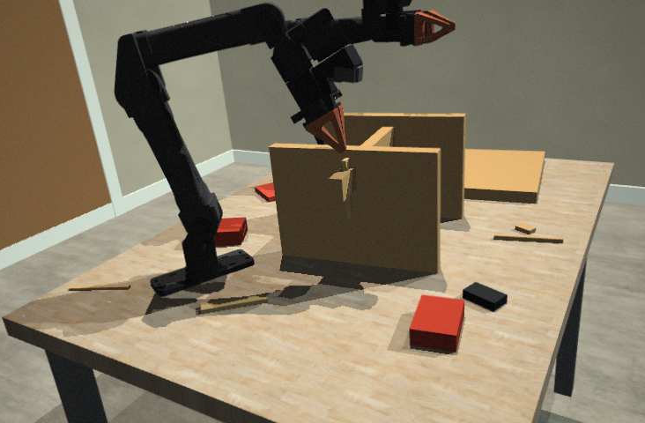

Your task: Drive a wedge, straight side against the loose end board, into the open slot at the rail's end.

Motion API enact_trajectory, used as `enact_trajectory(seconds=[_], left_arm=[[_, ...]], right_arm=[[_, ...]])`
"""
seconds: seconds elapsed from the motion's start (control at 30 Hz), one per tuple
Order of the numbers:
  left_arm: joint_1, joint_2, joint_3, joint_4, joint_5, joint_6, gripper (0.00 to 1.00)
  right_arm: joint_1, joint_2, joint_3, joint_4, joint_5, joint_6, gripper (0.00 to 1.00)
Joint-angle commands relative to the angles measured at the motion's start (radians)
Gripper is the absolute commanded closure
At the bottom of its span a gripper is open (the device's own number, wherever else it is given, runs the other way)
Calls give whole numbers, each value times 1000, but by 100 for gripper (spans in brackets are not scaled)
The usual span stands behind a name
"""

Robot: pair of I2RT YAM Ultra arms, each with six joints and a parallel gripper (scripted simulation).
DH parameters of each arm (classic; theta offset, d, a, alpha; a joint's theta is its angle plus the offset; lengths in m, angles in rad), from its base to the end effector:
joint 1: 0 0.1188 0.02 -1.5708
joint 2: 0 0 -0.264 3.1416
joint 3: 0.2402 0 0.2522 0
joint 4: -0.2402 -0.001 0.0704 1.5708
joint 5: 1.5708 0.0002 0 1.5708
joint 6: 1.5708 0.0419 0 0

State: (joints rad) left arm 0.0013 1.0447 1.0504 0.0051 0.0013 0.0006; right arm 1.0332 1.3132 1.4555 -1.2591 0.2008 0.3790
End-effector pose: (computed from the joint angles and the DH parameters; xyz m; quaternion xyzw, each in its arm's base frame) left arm 0.2443 0.0013 0.4095 0.0002 0.7033 0.0002 0.7109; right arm 0.1269 0.1984 0.3680 -0.2901 0.9253 0.0710 0.2338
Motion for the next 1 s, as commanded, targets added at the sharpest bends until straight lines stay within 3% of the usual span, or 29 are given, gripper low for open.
enact_trajectory(seconds=[0.0, 0.97], left_arm=[[-8, -17, 30, 20, -8, -3, 79], [-8, -17, 30, 20, -8, -3, 79]], right_arm=[[-7, -33, -20, 35, 7, -5, 100], [-4, -60, -113, 85, -7, -6, 100]])
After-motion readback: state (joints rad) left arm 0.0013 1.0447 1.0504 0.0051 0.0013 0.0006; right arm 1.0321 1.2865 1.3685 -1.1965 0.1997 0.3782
